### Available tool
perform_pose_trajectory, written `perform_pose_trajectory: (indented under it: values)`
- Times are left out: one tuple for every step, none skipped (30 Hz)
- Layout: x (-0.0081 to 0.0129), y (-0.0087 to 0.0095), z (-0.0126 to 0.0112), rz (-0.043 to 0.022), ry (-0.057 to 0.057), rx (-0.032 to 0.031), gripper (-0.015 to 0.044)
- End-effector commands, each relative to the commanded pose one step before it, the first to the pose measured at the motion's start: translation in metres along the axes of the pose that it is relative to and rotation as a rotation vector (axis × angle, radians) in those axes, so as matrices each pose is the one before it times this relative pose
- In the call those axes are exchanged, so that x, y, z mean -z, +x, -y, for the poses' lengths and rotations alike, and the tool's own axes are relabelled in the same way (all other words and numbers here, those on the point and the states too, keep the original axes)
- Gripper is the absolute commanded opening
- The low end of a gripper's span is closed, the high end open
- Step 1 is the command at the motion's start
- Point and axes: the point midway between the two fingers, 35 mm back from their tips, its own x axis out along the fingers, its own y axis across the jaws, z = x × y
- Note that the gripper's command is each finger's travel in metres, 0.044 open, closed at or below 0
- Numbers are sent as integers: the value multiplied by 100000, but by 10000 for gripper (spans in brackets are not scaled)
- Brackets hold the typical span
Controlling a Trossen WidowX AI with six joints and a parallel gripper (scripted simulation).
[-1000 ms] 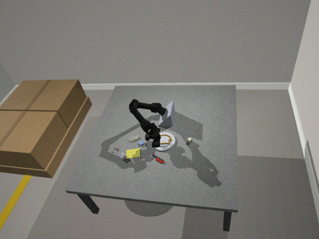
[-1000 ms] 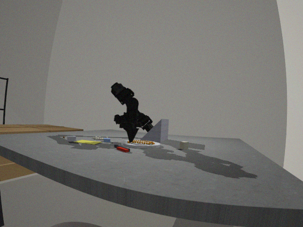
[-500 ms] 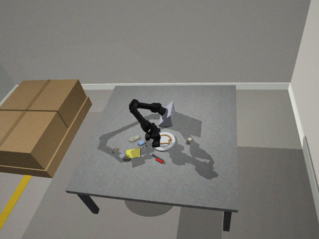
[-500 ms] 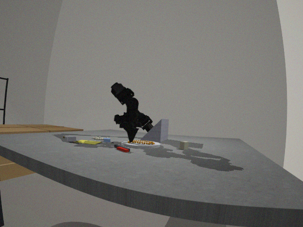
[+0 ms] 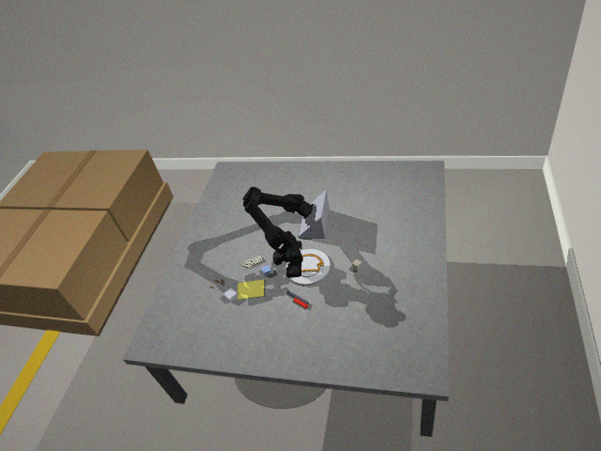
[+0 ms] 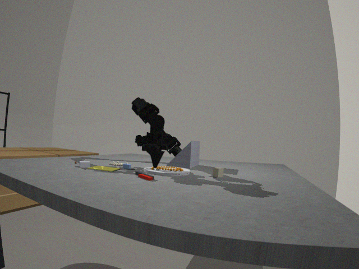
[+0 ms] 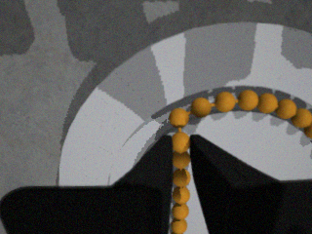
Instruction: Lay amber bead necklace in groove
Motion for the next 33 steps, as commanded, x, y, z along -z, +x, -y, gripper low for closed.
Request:
perform_pose_trajectory:
  values:
    - [-78, -275, -61, 252, 288, -64, 0]
    - [-74, -2, -124, 1, 5, -5, 0]
    - [-124, -3, -206, 3, 9, -8, 0]
    - [-160, -3, -261, 6, 12, -9, 0]
    - [-127, -1, -203, 6, 9, -7, 0]
    - [-77, 0, -121, 4, 6, -4, 0]
    - [-26, 0, -40, 2, 2, -1, 0]
    - [0, 0, 0, 0, 0, 0, 0]
    - [0, 0, 0, 0, 0, 0, 0]
    - [0, 0, 0, 0, 0, 0, 0]
    - [0, 0, 0, 0, 0, 0, 0]
    - [0, 0, 0, 0, 0, 0, 0]
    - [0, 23, 0, 1, 0, 0, 0]
    - [0, 68, -1, 2, 0, 0, 0]
    - [-1, 113, -1, 4, 1, -1, 0]
    - [-1, 148, 0, 6, 1, 0, 0]
    - [-1, 150, 0, 7, 1, 0, 0]
    - [-2, 148, 1, 8, 1, 0, 0]
    - [-1, 113, 1, 7, 1, 0, 0]
    - [-1, 68, 1, 4, 1, 0, 0]
    - [0, 23, 0, 1, 0, 0, 0]
    - [0, 0, 0, 0, 0, 0, 0]
    - [0, 0, 0, 0, 0, 0, 0]
    - [0, 0, 0, 0, 0, 0, 0]
    - [87, -342, -66, -390, 309, -301, 26]
    - [0, 0, 0, 0, 0, 0, 53]
    - [0, 0, 0, 0, 0, 0, 79]
    - [0, 0, 0, 0, 0, 0, 105]
    - [0, 0, 0, 0, 0, 0, 131]
    - [0, 0, 0, 0, 0, 0, 158]
    - [0, 0, 0, 0, 0, 0, 184]
    - [0, 0, 0, 0, 0, 0, 210]
    - [0, 0, 0, 0, 0, 0, 236]
